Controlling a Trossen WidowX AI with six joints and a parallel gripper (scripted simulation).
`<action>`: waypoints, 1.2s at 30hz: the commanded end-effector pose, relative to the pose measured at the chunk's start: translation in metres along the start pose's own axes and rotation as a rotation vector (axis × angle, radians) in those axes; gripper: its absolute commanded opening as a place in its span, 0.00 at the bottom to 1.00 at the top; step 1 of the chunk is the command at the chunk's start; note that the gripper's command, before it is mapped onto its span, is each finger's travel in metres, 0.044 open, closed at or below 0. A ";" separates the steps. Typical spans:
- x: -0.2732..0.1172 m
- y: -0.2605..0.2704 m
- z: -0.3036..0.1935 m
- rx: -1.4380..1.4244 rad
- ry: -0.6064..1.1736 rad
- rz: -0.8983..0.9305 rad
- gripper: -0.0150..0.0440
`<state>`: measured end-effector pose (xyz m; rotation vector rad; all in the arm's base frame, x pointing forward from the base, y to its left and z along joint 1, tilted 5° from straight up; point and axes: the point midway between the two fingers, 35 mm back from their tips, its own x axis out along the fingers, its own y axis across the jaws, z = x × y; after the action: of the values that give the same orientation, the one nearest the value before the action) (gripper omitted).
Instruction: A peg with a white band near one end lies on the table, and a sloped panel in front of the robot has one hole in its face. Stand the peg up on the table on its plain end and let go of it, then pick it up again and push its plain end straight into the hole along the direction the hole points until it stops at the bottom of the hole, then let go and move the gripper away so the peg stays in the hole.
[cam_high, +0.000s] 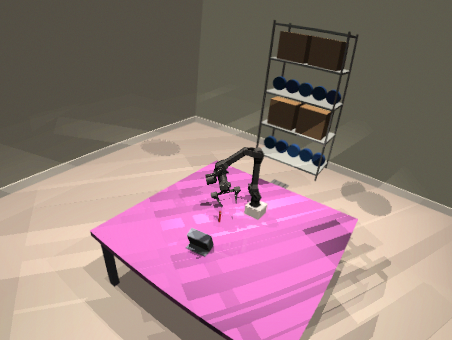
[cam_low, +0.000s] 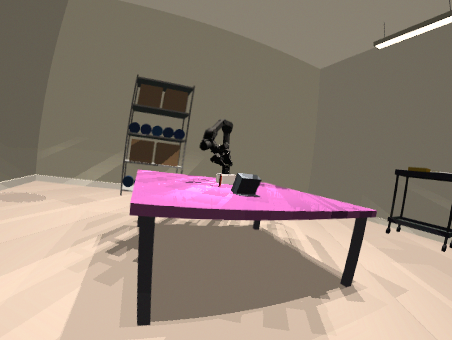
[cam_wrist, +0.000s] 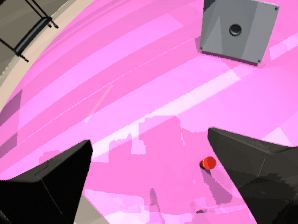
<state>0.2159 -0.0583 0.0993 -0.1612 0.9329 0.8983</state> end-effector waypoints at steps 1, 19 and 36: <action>0.004 -0.005 -0.003 0.005 0.137 -0.011 1.00; 0.007 -0.030 -0.004 0.032 0.608 -0.227 1.00; 0.002 -0.040 0.002 0.045 0.716 -0.352 1.00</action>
<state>0.2453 -0.0808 0.0876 -0.6139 1.5259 0.4988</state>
